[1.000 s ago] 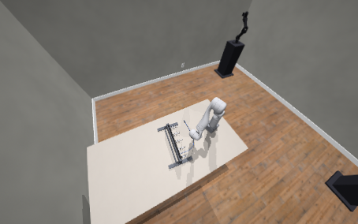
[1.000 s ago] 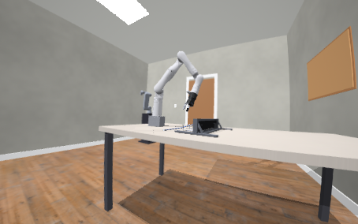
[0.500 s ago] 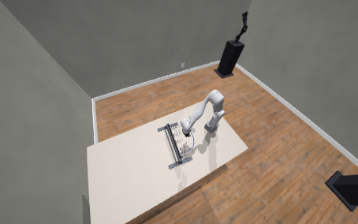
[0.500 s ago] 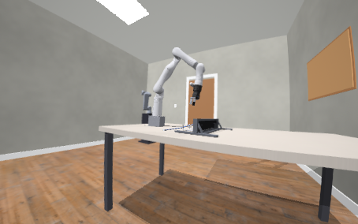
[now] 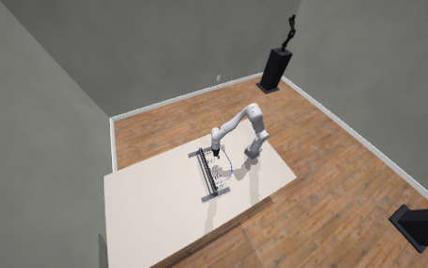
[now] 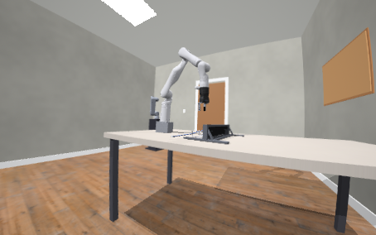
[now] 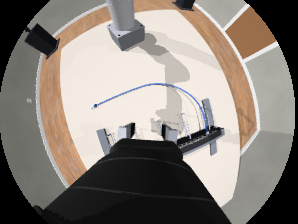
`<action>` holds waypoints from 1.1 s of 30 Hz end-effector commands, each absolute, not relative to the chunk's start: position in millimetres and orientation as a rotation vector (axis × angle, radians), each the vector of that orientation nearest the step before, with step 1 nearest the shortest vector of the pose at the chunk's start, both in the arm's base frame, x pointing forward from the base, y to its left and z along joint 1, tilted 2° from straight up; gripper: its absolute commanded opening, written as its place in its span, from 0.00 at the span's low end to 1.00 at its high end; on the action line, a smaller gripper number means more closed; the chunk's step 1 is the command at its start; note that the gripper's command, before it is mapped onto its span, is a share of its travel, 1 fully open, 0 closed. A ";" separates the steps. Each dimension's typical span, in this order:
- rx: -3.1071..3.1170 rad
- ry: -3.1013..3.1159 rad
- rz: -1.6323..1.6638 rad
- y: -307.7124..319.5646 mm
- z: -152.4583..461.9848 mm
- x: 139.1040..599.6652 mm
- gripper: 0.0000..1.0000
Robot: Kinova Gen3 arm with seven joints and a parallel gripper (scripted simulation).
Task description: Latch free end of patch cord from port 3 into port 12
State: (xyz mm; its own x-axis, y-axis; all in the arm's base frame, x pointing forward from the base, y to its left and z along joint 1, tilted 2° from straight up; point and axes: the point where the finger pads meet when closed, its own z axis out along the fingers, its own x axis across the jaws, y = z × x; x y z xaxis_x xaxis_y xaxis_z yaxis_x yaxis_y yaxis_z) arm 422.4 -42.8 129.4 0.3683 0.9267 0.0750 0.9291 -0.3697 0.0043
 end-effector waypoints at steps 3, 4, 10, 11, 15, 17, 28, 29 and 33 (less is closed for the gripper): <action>-2.731 -1.422 -0.077 -88.1 95.3 399.8 1.00; -2.763 -1.355 -0.080 -95.3 89.5 396.7 1.00; -2.929 -0.951 -0.088 -138.4 57.2 373.4 1.00; -2.952 -0.882 -0.087 -145.5 52.2 368.8 1.00; -2.992 -0.753 -0.085 -159.0 43.0 359.3 1.00; -3.025 -0.634 -0.081 -171.1 35.0 350.0 1.00; -3.116 -0.191 -0.054 -214.2 7.8 308.7 1.00; -3.116 -0.191 -0.054 -214.2 7.8 308.7 1.00; -3.125 -0.130 -0.048 -219.8 4.3 302.2 1.00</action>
